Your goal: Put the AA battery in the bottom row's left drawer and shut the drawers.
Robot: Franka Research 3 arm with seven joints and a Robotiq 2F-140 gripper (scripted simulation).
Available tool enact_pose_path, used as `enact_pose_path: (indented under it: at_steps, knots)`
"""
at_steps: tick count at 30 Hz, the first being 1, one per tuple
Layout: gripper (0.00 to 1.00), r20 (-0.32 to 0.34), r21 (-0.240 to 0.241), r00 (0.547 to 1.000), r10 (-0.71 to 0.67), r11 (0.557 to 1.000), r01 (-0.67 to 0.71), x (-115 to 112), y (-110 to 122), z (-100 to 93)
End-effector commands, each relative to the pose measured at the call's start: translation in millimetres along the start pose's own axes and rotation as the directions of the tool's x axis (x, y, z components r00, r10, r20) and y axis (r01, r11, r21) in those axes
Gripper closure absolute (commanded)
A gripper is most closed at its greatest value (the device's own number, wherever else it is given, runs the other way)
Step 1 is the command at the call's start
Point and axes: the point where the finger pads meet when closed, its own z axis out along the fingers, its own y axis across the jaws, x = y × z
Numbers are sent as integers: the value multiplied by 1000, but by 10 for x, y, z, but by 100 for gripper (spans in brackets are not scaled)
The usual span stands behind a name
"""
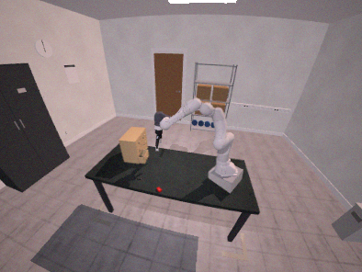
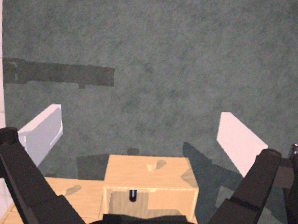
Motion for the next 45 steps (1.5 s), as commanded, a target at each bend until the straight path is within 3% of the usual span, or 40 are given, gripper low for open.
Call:
enact_pose_path:
  at_steps: [1, 28, 30, 33, 36, 45]
  knots:
    - [0, -45, 3, 999, 13, 1000, -13, 113, -4, 33]
    - [0, -43, 0, 999, 10, 1000, -10, 136, 8, 1]
    - [0, -42, -3, 999, 7, 1000, -7, 255, 54, -140]
    - [0, -42, -5, 999, 5, 1000, -5, 604, 168, -446]
    - [0, -44, 1, 999, 10, 1000, -10, 931, 249, -629]
    - [0, -44, 3, 999, 13, 1000, -13, 1016, 266, -664]
